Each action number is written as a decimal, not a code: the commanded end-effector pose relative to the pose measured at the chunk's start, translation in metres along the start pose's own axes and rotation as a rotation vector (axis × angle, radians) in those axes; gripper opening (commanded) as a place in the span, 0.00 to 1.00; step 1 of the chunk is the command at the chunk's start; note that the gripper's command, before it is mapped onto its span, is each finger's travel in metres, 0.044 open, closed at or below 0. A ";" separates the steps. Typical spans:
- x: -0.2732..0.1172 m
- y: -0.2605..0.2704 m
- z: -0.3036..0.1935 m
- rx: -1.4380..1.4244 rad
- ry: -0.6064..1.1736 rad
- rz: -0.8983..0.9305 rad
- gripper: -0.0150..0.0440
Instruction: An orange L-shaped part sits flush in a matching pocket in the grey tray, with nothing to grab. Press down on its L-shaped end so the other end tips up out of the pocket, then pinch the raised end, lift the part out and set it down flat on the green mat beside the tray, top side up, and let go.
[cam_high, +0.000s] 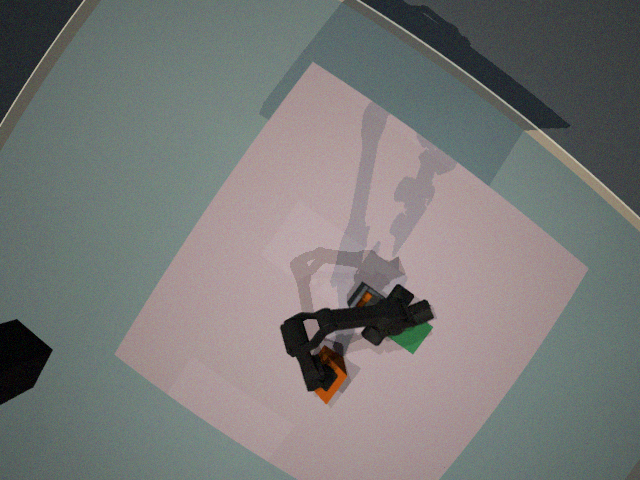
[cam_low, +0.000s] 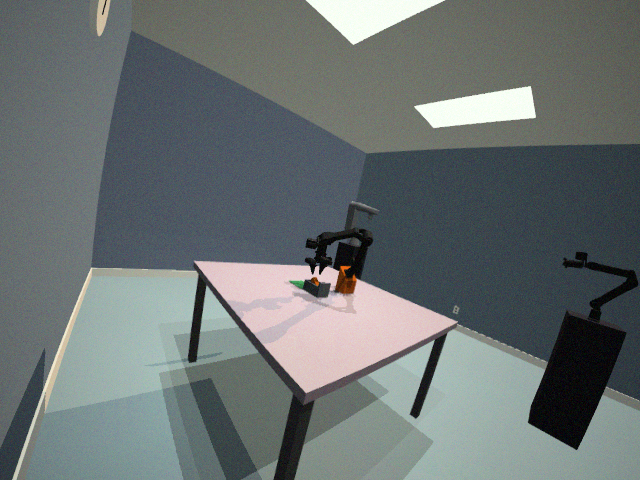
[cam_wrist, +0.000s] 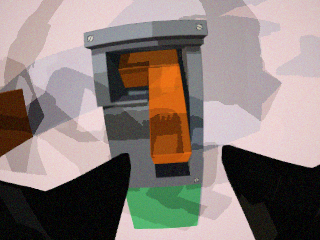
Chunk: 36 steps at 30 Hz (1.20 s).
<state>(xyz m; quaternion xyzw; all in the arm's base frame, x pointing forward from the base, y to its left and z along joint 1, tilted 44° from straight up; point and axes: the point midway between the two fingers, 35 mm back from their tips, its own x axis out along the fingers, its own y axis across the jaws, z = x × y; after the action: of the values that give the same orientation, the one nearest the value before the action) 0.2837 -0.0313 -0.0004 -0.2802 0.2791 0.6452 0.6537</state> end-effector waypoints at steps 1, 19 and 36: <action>0.007 0.000 0.000 0.008 -0.005 0.003 0.73; 0.037 0.000 0.000 0.007 -0.006 0.002 0.73; 0.048 0.000 0.001 -0.002 -0.002 -0.002 0.60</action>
<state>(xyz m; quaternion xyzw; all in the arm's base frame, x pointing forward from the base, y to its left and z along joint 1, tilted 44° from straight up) 0.2844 0.0024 -0.0350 -0.2798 0.2774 0.6453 0.6545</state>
